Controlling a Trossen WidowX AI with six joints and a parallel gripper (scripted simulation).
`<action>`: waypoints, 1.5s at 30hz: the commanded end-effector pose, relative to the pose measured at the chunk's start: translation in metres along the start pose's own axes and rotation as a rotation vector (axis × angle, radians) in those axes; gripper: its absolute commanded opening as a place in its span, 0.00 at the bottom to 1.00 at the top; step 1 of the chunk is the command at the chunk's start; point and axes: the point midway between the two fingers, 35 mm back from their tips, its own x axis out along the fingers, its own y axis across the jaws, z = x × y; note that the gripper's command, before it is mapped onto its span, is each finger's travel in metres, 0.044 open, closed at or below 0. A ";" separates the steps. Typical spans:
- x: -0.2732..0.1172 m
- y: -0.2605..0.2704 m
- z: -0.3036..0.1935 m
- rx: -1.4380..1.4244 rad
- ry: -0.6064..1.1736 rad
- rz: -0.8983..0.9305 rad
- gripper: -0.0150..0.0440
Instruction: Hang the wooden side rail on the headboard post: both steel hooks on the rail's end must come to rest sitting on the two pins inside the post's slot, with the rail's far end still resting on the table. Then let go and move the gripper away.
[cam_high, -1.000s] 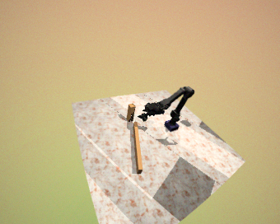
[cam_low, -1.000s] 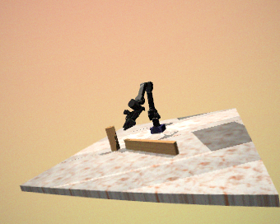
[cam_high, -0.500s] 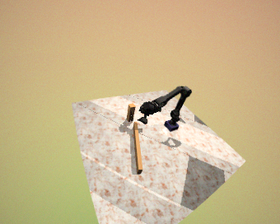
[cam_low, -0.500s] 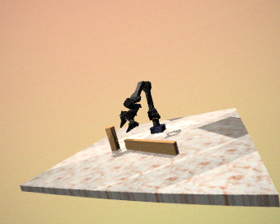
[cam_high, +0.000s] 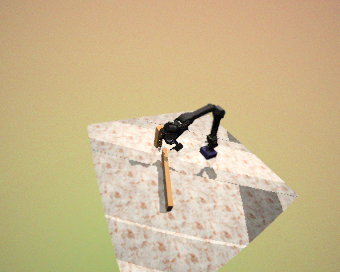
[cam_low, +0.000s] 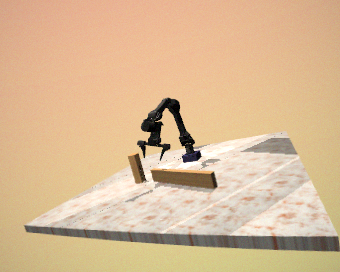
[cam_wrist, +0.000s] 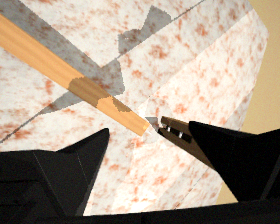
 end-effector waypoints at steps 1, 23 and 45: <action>-0.002 0.004 0.010 -0.220 0.012 0.105 1.00; -0.005 0.022 0.031 -0.784 -0.063 0.394 1.00; 0.037 0.039 0.027 -0.784 -0.063 0.394 1.00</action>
